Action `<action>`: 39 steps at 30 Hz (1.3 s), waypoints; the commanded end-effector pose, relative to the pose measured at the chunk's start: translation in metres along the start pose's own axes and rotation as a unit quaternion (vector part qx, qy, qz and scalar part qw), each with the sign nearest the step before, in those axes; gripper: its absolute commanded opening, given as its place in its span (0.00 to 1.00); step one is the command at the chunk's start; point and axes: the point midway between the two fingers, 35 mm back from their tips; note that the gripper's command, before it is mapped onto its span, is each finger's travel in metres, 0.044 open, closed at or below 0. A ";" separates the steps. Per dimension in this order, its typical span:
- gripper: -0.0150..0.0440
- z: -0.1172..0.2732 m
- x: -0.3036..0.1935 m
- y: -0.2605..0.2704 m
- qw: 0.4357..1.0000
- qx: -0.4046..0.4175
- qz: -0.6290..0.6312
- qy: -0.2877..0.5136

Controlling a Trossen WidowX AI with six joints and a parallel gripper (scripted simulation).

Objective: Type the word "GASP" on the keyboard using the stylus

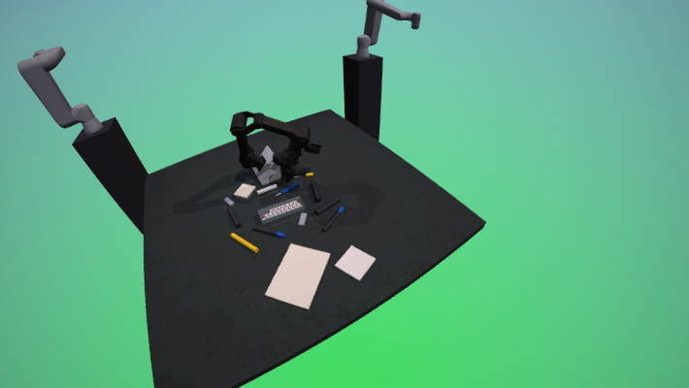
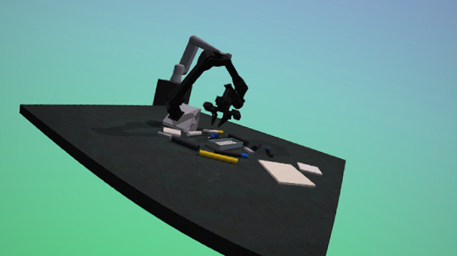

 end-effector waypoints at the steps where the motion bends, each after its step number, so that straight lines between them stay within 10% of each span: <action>1: 0.51 -0.004 -0.001 -0.001 1.000 0.001 0.000 -0.002; 39: 0.51 -0.029 -0.015 -0.004 1.000 0.001 -0.001 -0.002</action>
Point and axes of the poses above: the point midway between the two fingers, 35 mm back from their tips, its own z axis back along the fingers, its own y axis across the jaws, x = y × z, and after that the axes turned 15 degrees about -z, right-handed
